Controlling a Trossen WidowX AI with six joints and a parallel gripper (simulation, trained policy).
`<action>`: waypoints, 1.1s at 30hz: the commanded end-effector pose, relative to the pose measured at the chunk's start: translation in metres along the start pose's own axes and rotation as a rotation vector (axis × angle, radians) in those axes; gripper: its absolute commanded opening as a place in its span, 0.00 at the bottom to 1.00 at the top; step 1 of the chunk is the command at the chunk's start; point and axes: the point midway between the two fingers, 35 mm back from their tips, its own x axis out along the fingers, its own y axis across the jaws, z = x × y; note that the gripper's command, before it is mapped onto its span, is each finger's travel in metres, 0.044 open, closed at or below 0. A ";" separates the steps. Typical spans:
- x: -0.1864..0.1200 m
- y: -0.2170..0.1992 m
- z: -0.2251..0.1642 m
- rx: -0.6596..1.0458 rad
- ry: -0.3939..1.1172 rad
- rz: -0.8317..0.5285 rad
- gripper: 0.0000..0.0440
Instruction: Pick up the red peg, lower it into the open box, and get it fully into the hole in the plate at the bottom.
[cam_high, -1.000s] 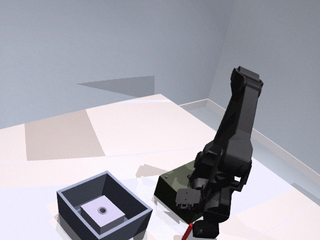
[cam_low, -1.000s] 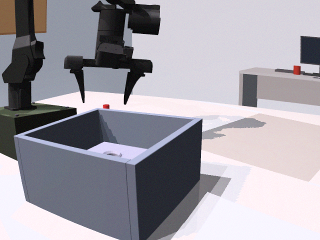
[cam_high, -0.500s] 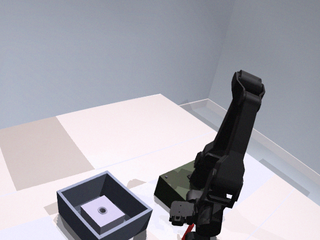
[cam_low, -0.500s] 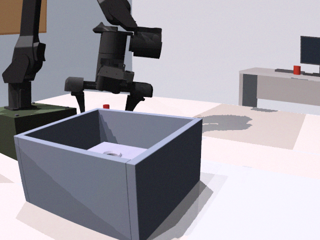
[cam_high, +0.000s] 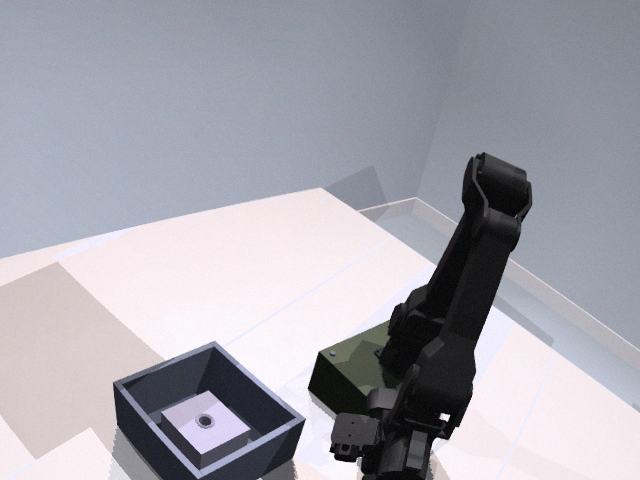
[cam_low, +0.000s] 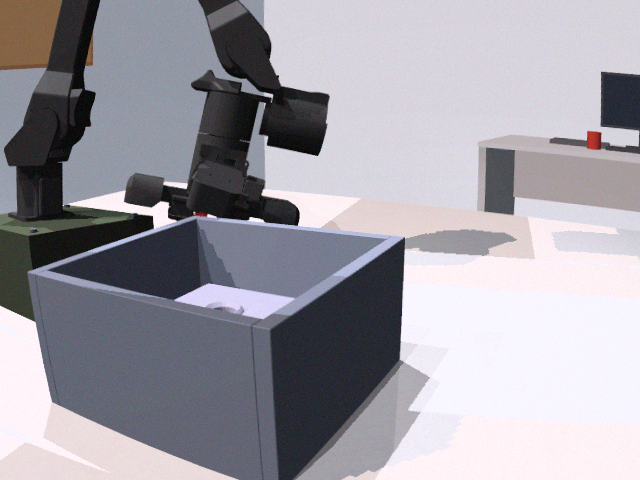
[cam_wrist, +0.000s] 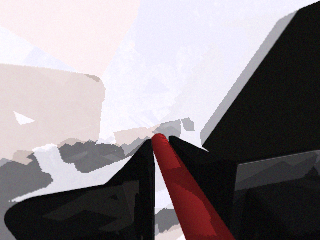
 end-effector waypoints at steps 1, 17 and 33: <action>-0.002 0.004 0.004 0.005 -0.017 -0.013 0.02; -0.069 0.023 0.035 0.027 -0.124 0.044 0.00; -0.122 0.023 0.094 0.207 -0.218 0.080 0.00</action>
